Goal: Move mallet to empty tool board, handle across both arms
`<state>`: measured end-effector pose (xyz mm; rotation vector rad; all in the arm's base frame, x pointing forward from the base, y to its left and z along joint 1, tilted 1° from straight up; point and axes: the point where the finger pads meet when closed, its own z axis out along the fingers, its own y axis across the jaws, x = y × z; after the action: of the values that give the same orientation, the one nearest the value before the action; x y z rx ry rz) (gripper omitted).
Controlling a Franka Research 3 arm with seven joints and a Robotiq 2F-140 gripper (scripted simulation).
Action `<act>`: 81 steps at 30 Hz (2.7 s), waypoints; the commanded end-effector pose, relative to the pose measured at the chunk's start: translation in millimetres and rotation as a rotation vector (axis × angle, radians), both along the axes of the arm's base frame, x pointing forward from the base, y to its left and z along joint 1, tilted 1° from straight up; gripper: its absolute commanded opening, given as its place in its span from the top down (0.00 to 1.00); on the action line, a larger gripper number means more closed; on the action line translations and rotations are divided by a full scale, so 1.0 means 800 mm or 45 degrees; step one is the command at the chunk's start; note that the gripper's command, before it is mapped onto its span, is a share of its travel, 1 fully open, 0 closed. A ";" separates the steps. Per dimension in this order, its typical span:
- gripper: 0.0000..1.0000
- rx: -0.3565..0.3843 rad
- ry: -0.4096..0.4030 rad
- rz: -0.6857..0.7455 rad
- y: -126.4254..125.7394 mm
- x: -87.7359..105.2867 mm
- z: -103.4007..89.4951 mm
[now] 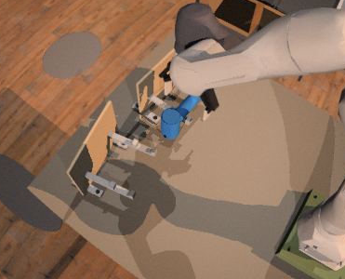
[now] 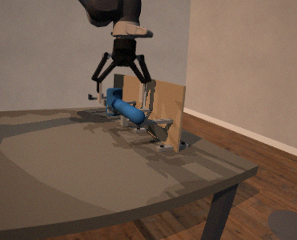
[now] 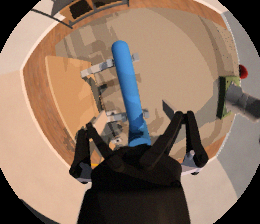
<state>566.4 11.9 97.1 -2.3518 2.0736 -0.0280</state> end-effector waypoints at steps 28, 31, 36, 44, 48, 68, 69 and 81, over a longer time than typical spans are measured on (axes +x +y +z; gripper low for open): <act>0.00 0.002 -0.007 0.007 0.000 0.001 -0.026; 0.00 0.002 -0.007 0.007 -0.001 0.001 -0.026; 0.00 0.002 -0.007 0.007 -0.001 0.001 -0.026; 0.00 0.002 -0.007 0.007 -0.001 0.001 -0.026; 0.00 0.002 -0.007 0.007 -0.001 0.001 -0.026; 0.00 0.002 -0.007 0.007 -0.001 0.001 -0.026; 0.00 0.002 -0.007 0.007 -0.001 0.001 -0.026; 1.00 0.002 -0.007 0.007 -0.001 0.001 -0.026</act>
<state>567.9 11.5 77.1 -2.3539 2.0653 -0.0345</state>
